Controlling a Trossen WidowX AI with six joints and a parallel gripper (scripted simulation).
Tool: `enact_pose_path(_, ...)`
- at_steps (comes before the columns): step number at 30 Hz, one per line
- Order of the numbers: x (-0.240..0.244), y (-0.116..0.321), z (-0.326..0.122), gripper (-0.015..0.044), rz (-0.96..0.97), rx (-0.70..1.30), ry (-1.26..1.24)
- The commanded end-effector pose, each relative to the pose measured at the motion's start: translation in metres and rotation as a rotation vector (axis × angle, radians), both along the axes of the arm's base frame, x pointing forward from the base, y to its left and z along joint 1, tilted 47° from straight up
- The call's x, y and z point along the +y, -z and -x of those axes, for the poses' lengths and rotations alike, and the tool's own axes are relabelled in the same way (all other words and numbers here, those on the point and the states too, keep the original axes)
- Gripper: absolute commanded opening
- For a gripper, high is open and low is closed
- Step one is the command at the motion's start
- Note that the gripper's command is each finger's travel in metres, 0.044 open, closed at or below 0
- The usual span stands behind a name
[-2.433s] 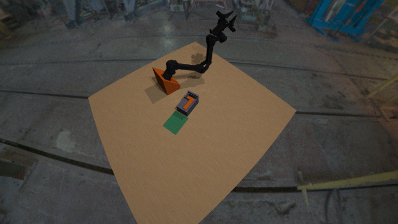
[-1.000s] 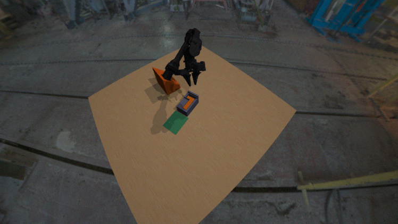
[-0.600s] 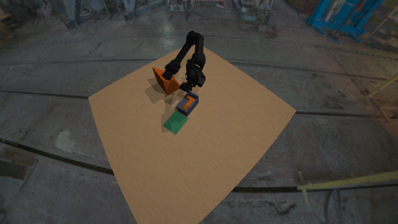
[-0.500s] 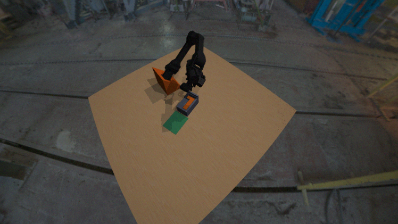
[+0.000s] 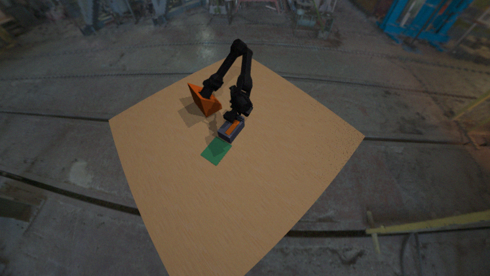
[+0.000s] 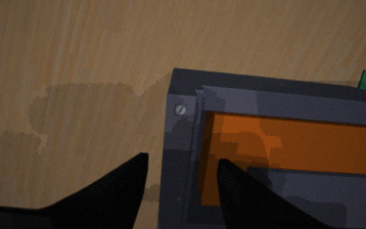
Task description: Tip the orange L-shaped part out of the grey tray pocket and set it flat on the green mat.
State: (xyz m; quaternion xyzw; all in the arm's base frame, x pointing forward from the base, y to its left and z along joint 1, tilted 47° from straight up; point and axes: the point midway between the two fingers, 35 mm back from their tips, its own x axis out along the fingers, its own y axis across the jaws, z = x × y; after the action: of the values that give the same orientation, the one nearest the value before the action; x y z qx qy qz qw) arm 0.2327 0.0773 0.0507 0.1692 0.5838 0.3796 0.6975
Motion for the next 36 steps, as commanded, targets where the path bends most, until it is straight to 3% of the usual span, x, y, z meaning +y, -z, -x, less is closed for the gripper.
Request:
enact_pose_path(1, 0.003, 0.003, 0.001, 0.018, -0.006, 0.008, 0.004)
enact_pose_path(36, 0.029, 0.026, 0.0, 0.018, -0.008, 0.008, 0.004)
